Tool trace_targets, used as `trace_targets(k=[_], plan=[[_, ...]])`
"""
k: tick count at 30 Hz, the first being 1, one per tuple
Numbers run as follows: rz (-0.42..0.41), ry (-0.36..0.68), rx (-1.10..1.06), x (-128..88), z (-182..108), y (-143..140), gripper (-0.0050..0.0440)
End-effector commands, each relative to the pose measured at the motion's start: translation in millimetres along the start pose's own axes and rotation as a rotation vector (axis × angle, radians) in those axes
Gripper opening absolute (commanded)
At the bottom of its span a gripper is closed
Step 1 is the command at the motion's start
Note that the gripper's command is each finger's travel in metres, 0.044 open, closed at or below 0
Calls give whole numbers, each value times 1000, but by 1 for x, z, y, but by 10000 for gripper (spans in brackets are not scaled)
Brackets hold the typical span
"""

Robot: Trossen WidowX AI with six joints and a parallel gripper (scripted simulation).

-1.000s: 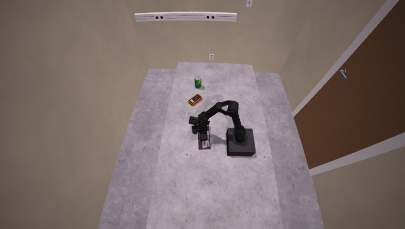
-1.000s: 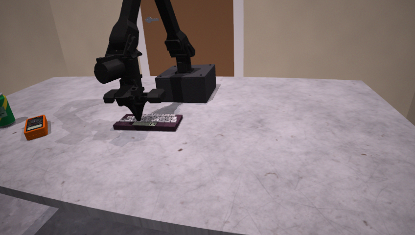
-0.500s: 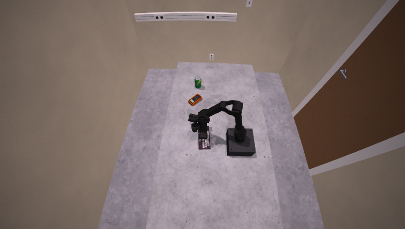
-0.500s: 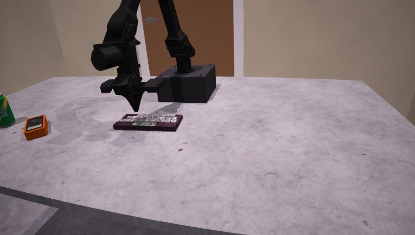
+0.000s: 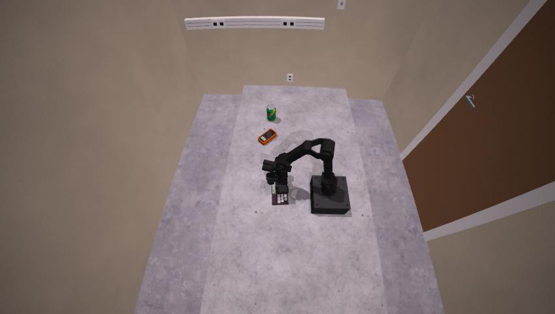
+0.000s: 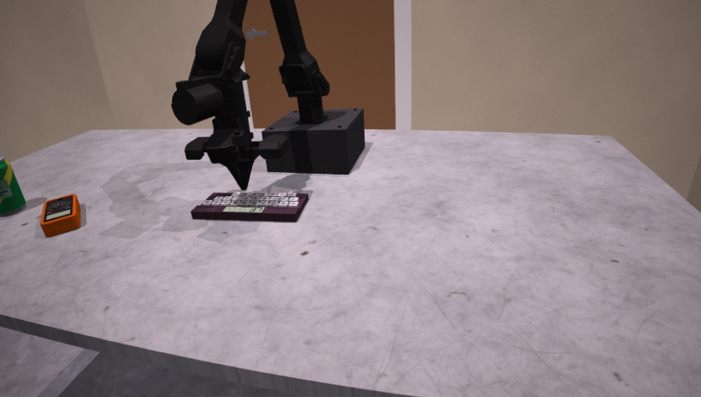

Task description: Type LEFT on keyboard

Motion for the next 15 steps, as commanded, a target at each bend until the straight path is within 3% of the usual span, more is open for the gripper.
trace_targets(k=[1,15], plan=[[-1,-6,2,5,0,0,-50],[-1,-6,4,21,0,0,-50]])
Point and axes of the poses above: the point midway between the two fingers, 35 mm back from their tips, its own x axis out along the fingers, its own y axis across the jaws, z = x × y, the point moved 6 cm from there along -x, back along the fingers, and after that the axes turned 5 degrees about -x, right-handed, at the moved point
